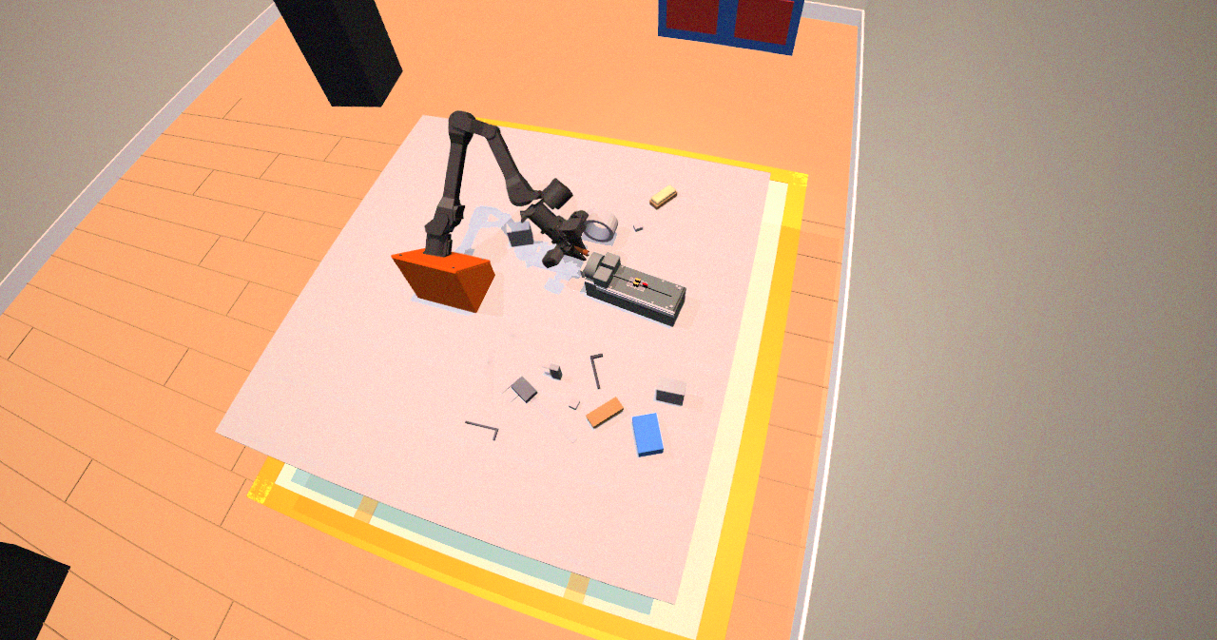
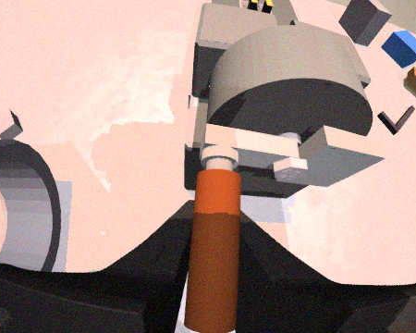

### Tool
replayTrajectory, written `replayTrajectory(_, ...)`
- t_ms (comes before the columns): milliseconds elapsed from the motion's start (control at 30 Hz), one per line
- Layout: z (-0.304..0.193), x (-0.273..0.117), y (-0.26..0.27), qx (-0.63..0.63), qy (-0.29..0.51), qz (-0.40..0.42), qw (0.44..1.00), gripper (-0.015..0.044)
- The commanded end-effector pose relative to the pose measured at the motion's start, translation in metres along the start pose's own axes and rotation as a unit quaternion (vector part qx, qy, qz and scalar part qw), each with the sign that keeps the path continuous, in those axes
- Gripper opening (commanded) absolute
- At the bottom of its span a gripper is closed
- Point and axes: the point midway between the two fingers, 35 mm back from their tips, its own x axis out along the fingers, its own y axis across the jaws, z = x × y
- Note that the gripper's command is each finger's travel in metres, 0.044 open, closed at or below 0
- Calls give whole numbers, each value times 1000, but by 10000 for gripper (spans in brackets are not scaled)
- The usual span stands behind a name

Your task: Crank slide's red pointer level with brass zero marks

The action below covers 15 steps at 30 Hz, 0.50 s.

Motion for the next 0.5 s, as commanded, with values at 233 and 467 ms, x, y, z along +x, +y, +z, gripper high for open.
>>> replayTrajectory(233,12,-13,-6,-1,-3,2,1000,0)
replayTrajectory(467,16,-17,-12,-1,-3,1,1000,0)
